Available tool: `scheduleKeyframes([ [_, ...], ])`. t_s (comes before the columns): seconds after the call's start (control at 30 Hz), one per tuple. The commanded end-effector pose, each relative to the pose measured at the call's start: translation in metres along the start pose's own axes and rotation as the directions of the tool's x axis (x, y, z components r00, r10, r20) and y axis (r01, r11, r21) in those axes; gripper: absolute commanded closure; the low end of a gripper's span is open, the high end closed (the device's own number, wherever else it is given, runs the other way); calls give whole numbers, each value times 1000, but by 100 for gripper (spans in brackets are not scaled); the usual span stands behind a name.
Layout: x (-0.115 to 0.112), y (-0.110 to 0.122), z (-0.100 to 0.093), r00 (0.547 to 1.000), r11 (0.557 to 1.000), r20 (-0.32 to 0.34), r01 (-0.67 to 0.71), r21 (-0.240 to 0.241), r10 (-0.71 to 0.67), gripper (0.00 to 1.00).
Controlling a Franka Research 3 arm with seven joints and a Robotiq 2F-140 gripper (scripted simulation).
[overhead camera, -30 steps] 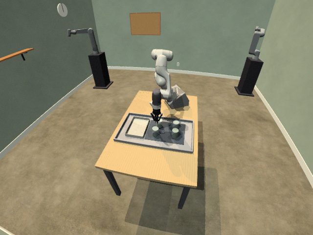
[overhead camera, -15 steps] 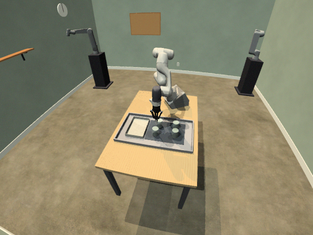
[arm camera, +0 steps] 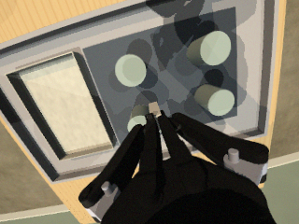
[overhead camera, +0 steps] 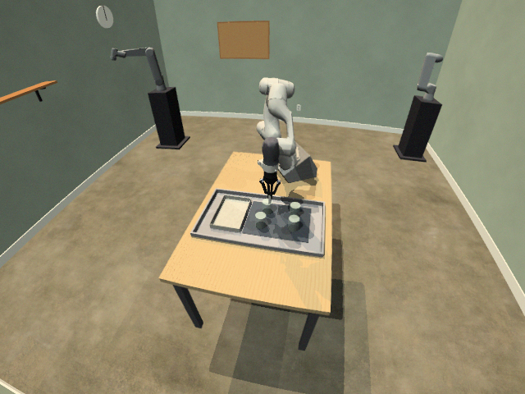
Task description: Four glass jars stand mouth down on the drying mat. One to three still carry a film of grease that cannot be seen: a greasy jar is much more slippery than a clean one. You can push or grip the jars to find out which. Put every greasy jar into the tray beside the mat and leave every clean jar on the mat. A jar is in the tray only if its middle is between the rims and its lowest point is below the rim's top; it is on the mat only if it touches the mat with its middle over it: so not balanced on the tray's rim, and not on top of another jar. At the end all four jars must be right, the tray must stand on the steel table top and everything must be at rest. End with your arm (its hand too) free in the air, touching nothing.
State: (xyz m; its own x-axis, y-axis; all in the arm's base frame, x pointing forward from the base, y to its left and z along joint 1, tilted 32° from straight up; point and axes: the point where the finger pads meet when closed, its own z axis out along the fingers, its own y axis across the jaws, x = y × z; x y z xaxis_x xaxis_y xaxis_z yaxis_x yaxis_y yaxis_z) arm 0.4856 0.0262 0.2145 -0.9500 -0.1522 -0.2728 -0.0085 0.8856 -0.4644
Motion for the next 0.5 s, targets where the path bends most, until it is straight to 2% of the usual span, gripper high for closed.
scheduleKeyframes([
  [0.0, 4, 29, 0, 999, 999, -15, -44, 0, 44, 100],
  [0.03, 5, 37, 0, 999, 999, -15, -44, 0, 44, 100],
  [0.1, 5, 37, 0, 999, 999, -15, -44, 0, 44, 100],
  [0.47, 5, 127, 0, 999, 999, -15, -44, 0, 44, 100],
])
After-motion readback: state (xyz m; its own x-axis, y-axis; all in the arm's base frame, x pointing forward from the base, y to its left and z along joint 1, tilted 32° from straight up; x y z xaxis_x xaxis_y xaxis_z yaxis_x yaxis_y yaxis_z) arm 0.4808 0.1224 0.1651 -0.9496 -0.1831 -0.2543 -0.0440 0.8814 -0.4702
